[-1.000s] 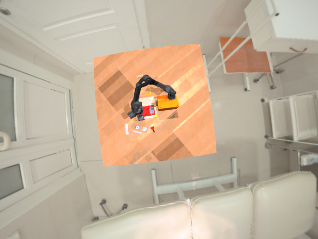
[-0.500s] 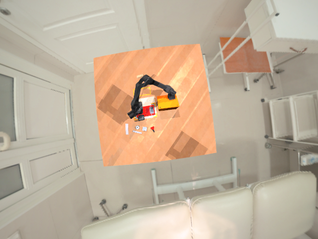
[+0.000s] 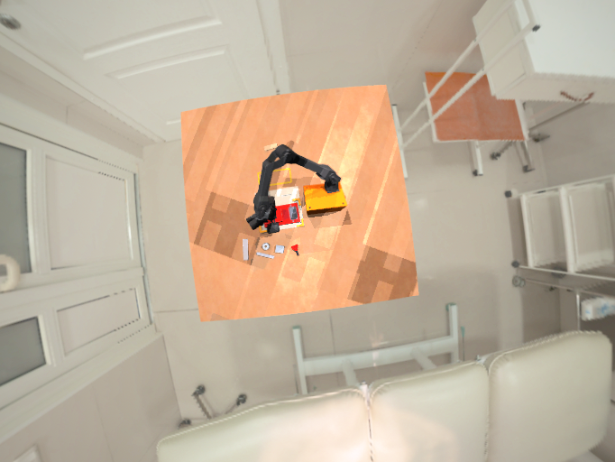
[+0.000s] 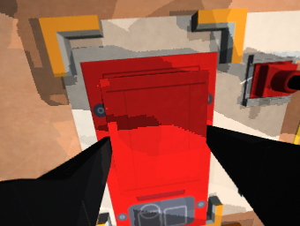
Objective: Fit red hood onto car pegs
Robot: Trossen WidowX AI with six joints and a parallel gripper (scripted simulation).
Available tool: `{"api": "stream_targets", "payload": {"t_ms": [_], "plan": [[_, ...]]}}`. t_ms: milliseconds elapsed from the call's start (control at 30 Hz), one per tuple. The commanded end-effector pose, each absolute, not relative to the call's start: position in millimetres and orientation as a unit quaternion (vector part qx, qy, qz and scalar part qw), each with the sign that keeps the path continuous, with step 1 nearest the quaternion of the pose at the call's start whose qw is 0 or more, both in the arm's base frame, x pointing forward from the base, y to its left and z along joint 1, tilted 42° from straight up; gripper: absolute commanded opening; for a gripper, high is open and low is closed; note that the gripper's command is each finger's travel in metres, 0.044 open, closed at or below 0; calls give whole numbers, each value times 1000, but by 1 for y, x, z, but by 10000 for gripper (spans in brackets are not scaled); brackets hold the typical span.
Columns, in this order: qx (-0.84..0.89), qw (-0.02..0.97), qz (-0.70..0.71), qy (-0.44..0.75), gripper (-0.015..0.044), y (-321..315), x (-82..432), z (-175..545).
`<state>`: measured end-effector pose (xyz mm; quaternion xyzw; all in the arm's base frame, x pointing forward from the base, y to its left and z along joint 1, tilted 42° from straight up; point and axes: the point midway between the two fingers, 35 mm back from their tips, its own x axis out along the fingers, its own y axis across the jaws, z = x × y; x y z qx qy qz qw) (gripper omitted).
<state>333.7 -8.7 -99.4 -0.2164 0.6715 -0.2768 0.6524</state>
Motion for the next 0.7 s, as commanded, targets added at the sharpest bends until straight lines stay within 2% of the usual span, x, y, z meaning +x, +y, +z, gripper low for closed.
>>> {"api": "stream_targets", "payload": {"t_ms": [0,367,667], "plan": [[-216,652,-277,671,440,-9,334,-99],[-215,650,-278,674,440,37,339,-48],[-216,650,-278,674,440,38,339,-46]]}}
